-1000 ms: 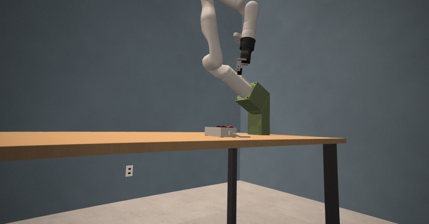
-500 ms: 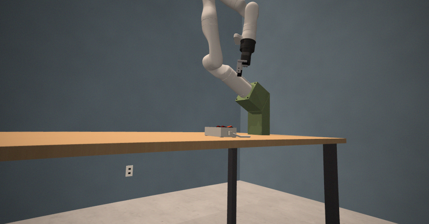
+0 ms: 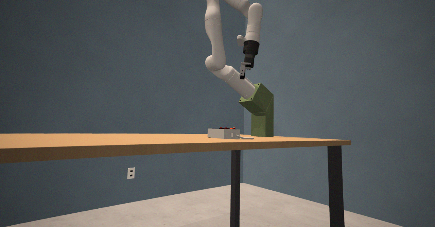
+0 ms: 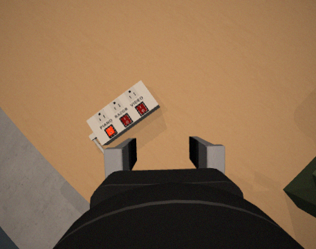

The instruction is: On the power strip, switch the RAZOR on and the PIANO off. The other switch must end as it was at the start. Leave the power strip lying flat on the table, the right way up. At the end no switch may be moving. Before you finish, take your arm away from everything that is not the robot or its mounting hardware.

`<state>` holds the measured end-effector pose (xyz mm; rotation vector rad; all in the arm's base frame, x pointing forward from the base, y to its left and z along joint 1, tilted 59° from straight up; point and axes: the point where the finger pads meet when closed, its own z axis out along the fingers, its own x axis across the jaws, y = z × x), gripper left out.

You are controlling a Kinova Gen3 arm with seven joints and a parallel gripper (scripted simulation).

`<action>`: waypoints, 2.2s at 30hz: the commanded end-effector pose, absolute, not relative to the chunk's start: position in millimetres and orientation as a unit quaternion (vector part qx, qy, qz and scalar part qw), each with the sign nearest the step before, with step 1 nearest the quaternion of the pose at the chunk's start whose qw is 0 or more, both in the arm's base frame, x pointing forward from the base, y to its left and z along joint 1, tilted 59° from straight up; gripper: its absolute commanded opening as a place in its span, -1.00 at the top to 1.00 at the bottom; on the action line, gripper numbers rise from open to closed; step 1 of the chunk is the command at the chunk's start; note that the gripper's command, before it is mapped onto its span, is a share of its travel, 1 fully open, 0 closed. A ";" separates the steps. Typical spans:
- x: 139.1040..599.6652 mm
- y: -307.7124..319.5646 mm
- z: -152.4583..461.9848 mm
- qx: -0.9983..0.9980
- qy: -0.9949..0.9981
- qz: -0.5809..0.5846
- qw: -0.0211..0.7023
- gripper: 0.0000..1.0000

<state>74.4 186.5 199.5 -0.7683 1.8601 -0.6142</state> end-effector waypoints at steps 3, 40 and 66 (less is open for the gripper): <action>82.8 189.4 200.0 -0.321 0.767 -0.260 0.492 -1.00; 121.9 206.6 201.1 -0.361 0.752 -0.284 0.472 -1.00; 149.9 215.5 200.8 -0.390 0.741 -0.300 0.456 -1.00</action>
